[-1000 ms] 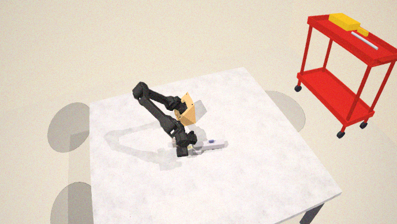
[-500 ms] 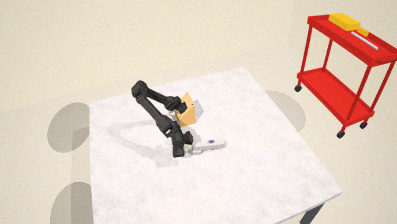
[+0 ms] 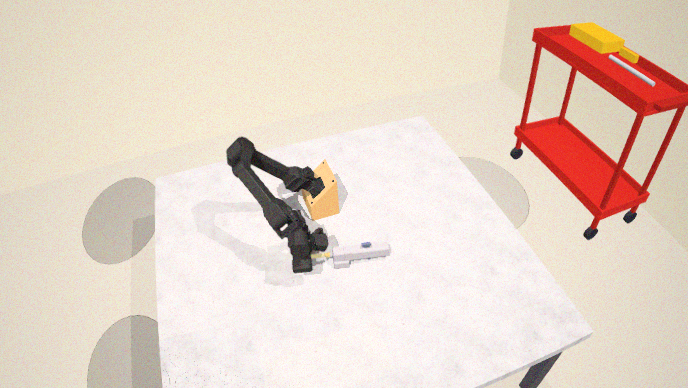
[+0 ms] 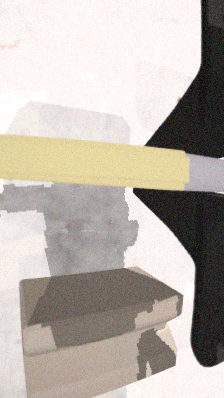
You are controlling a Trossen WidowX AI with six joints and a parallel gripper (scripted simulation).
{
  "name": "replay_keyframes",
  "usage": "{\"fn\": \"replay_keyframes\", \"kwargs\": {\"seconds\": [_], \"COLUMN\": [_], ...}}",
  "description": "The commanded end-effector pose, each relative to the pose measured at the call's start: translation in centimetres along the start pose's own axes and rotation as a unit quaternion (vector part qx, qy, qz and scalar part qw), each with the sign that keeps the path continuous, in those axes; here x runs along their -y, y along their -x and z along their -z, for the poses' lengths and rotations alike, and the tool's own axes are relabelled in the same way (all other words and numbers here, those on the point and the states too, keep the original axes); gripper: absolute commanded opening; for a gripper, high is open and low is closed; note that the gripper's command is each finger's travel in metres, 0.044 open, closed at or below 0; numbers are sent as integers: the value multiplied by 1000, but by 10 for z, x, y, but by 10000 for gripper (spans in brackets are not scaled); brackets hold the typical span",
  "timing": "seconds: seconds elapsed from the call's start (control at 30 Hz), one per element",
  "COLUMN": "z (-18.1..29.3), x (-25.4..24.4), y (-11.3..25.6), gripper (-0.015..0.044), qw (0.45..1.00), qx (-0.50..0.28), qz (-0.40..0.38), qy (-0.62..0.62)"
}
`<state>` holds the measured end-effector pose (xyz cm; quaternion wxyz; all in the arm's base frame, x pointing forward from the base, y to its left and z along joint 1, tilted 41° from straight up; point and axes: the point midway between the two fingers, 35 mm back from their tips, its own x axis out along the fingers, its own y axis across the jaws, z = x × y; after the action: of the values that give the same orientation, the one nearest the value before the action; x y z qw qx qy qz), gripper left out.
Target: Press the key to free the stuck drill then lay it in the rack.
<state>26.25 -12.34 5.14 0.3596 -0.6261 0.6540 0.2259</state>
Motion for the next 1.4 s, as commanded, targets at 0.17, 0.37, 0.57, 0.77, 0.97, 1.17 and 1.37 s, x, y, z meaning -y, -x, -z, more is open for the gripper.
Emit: {"fn": "replay_keyframes", "kwargs": {"seconds": [0.17, 0.37, 0.57, 0.77, 0.97, 1.17, 1.37], "z": [14, 18, 17, 17, 17, 16, 16], "x": [2, 1, 0, -1, -2, -3, -4], "y": [3, 4, 6, 9, 12, 14, 17], "gripper": [0, 0, 0, 0, 0, 0, 0], "qw": [1000, 1000, 1000, 1000, 1000, 1000, 1000], "qx": [2, 2, 2, 2, 2, 2, 2], "qz": [4, 4, 4, 4, 4, 4, 4], "qy": [0, 0, 0, 0, 0, 0, 0]}}
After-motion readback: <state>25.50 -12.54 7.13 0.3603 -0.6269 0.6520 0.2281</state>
